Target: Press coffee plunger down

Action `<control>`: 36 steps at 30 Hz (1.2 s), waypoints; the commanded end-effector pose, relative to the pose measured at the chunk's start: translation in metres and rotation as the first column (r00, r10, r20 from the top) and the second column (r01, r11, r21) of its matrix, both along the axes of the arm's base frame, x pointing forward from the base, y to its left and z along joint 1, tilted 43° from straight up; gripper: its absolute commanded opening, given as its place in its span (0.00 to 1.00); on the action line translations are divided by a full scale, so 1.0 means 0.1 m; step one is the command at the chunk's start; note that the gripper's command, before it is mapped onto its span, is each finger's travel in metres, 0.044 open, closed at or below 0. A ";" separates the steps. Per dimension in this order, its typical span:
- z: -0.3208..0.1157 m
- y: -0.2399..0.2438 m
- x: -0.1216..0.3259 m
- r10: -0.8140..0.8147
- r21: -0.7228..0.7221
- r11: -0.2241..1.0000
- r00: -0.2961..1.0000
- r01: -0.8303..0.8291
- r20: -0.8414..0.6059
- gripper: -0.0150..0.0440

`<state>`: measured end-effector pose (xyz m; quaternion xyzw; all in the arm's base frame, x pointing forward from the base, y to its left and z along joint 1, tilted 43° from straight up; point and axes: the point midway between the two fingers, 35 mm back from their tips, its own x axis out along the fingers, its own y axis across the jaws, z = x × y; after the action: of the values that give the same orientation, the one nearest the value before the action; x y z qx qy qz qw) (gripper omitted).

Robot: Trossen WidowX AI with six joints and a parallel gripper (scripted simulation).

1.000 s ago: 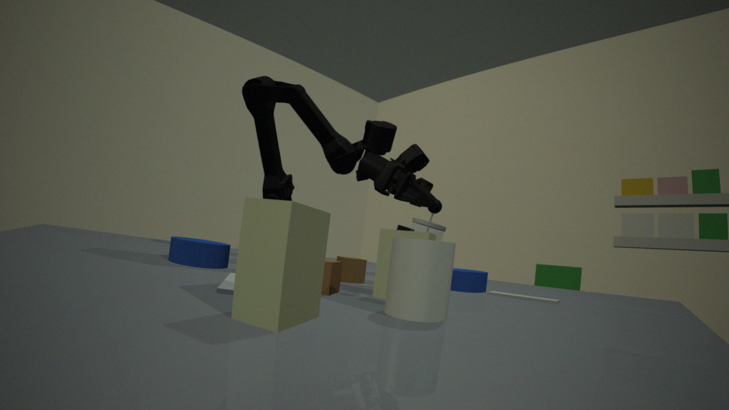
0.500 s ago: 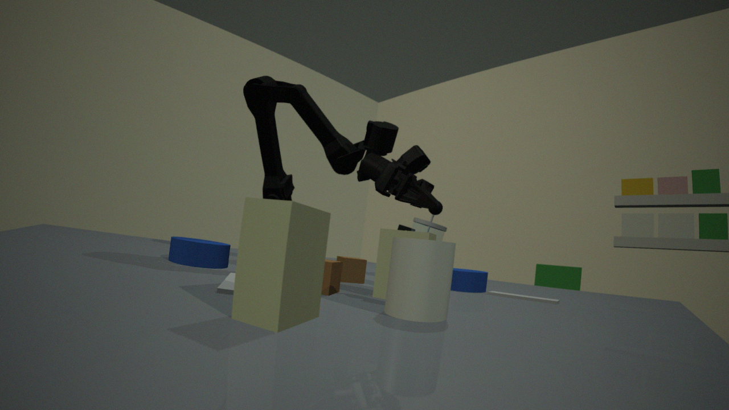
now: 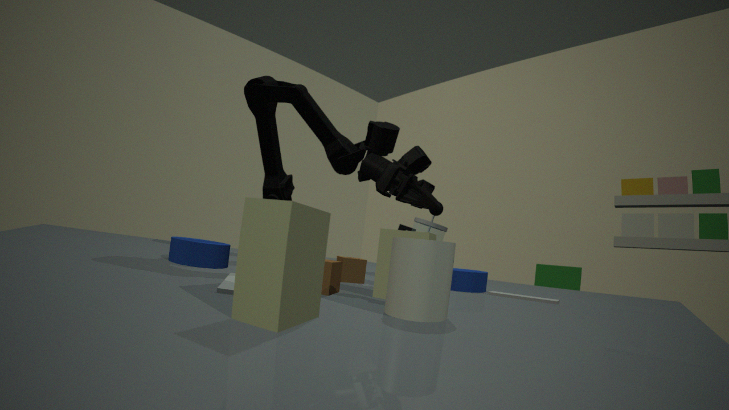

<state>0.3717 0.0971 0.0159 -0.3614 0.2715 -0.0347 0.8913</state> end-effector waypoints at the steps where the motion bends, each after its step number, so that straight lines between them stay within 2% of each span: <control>1: -0.04 -0.04 0.00 -0.009 -0.013 1.000 1.000 0.009 -0.012 0.44; 18: 0.00 0.00 0.01 -0.001 -0.001 1.000 1.000 0.001 -0.001 0.44; 30: 0.00 0.00 0.01 -0.001 -0.001 1.000 1.000 0.001 -0.001 0.98; 36: 0.09 0.08 -0.03 -0.003 0.000 1.000 1.000 0.003 -0.006 1.00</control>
<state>0.3697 0.0975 0.0143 -0.3653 0.2797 -0.0345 0.8872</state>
